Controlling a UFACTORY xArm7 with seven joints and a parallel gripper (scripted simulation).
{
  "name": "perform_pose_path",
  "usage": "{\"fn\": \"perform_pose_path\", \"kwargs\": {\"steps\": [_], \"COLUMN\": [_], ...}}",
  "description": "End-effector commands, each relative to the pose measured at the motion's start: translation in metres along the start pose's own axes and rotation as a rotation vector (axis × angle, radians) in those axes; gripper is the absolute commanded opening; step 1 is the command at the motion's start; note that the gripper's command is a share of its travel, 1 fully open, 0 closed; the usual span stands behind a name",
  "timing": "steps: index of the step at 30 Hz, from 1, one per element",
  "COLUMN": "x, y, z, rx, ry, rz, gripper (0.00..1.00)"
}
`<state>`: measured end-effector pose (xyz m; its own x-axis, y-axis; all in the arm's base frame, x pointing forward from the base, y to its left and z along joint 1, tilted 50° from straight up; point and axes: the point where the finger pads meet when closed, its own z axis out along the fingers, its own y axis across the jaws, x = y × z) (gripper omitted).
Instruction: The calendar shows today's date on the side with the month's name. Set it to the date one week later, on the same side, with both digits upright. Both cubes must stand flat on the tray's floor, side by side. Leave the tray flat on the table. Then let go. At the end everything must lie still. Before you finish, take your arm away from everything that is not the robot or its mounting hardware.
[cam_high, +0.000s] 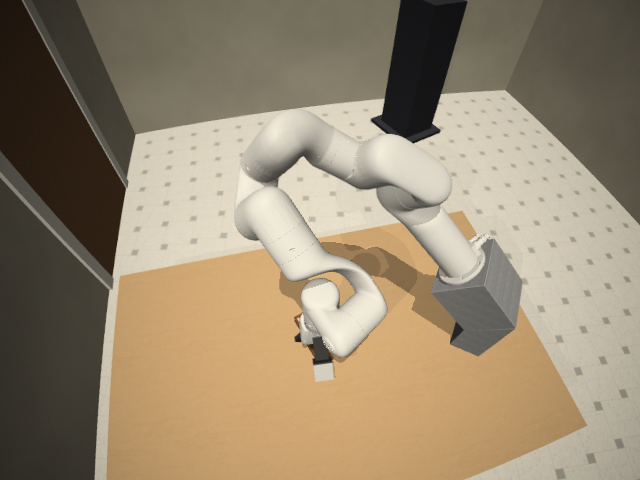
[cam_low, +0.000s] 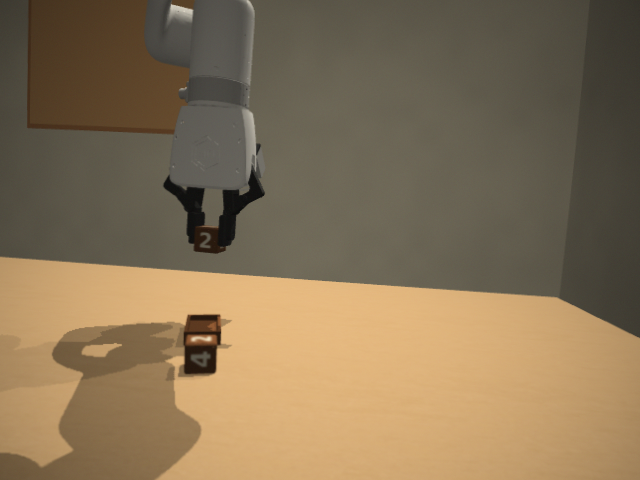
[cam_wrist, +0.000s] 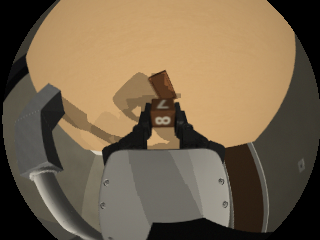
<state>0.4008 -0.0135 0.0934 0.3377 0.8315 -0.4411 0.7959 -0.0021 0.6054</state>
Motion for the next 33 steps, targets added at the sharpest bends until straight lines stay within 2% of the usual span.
{"fn": "perform_pose_path", "kwargs": {"steps": [1,7,10,11,24,27,29,33], "x": [0.013,0.026,0.027,0.033,0.059,0.059,0.068,0.075], "y": [-0.003,-0.007,-0.008,-0.010,-0.022,-0.023,-0.027,-0.032], "z": [0.000,0.001,0.002,0.002,0.004,0.004,0.005,0.006], "rx": [-0.023,-0.023,-0.023,-0.023,-0.022,-0.022,-0.022,-0.021], "ry": [0.001,0.003,0.004,0.005,0.008,0.008,0.009,0.010], "rz": [0.172,0.337,0.355,0.430,0.785,0.786,0.906,1.004], "gripper": [0.29,0.29,0.29,0.29,0.29,0.29,0.29,0.29]}}
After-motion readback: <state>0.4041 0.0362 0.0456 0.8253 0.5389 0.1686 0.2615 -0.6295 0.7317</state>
